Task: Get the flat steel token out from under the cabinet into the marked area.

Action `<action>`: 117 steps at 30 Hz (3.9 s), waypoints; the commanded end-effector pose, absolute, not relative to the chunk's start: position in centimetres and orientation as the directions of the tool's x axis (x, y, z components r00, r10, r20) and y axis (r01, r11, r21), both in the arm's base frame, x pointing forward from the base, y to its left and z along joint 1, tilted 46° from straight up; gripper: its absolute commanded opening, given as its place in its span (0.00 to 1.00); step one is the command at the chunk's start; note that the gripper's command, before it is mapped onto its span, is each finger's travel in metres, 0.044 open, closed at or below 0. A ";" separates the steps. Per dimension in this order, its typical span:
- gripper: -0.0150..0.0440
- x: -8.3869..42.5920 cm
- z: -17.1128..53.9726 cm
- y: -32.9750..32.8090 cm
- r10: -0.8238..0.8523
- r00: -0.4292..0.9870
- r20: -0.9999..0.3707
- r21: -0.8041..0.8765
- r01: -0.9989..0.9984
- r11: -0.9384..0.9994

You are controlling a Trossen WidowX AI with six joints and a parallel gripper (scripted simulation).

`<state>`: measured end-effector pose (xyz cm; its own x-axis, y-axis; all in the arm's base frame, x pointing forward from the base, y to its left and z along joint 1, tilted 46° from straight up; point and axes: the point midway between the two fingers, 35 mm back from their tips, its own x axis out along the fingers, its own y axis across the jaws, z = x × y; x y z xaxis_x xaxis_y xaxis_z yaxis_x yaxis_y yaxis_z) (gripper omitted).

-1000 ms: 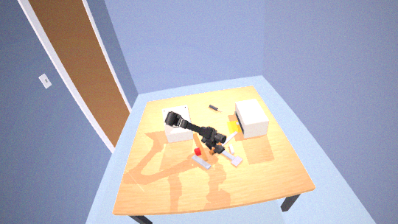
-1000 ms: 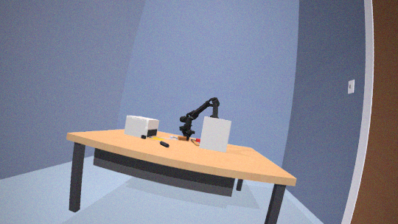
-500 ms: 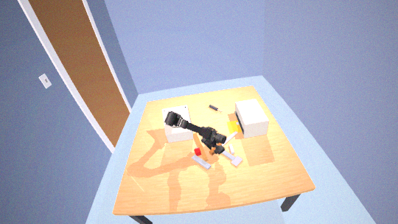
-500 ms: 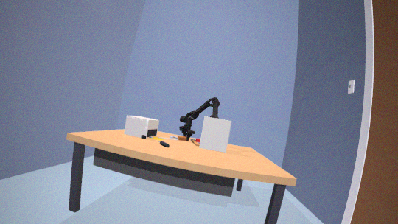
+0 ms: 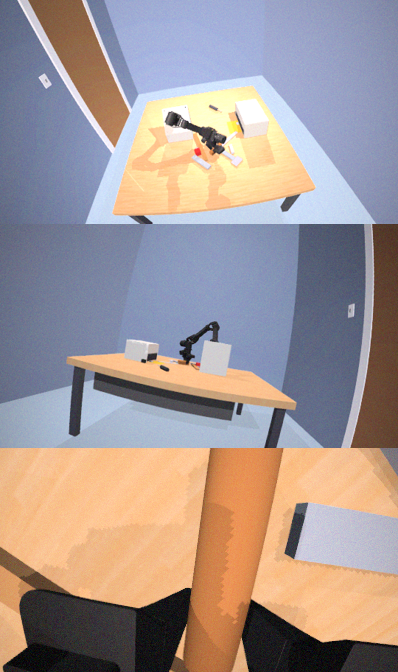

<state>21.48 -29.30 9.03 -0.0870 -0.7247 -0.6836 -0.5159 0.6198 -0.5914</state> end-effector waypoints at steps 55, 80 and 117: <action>0.25 27.8 5.2 -26.5 -0.720 -0.082 -0.689 -0.580 -0.534 0.616; 0.25 31.0 3.4 -25.1 -0.720 -0.081 -0.690 -0.580 -0.533 0.616; 0.25 32.5 1.2 -23.3 -0.719 -0.081 -0.690 -0.580 -0.533 0.617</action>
